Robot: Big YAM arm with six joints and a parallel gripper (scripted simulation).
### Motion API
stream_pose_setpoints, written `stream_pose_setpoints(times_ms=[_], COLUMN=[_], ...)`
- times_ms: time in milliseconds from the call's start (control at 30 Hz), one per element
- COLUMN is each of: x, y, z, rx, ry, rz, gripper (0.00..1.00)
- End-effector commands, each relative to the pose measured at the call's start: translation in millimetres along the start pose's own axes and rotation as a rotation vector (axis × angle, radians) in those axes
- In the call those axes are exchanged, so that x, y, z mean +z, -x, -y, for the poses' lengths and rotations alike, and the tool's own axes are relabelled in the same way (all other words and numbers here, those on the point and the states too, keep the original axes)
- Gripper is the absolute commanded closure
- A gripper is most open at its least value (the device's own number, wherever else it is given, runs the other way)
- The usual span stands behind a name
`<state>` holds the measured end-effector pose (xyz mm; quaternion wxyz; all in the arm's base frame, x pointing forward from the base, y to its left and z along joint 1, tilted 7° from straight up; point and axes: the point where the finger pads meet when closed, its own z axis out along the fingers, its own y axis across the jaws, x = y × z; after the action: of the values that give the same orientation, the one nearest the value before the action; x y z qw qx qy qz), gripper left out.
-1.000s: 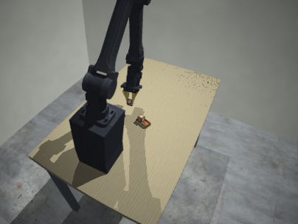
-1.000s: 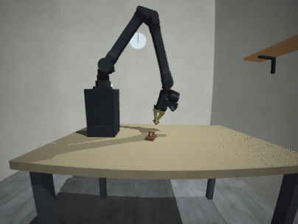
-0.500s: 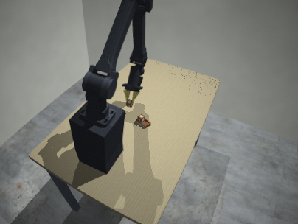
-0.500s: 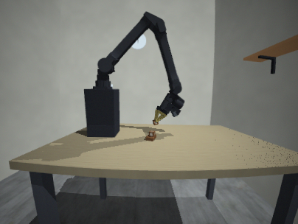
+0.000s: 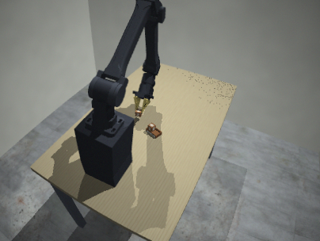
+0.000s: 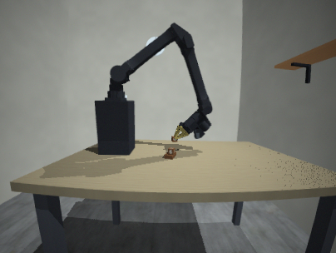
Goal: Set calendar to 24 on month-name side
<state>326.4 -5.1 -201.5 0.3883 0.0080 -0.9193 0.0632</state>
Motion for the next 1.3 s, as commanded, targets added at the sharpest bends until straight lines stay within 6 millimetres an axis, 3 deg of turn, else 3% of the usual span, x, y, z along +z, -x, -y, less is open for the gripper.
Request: stream_pose_setpoints(times_ms=[0,200,233,300,433,1100,1133,1267], x=[-36.2,-36.2,-21.6,-13.3,-27.7,-10.6,-27.7,-3.0], y=[0.2,0.2,0.6,-2.0,-4.2,15.2,13.6,20.2], z=[3.8,3.8,2.4,1.7,3.3,3.4,5.1,4.4], rx=[0.028,0.028,0.025,0.023,0.026,0.029,0.032,0.031], ry=[0.007,0.007,0.004,0.003,0.005,0.006,0.007,0.008], rz=[0.044,0.044,0.012,-0.005,0.027,0.033,0.062,0.028], gripper=[0.75,0.75,0.75,0.75,0.75,0.75,0.75,0.75])
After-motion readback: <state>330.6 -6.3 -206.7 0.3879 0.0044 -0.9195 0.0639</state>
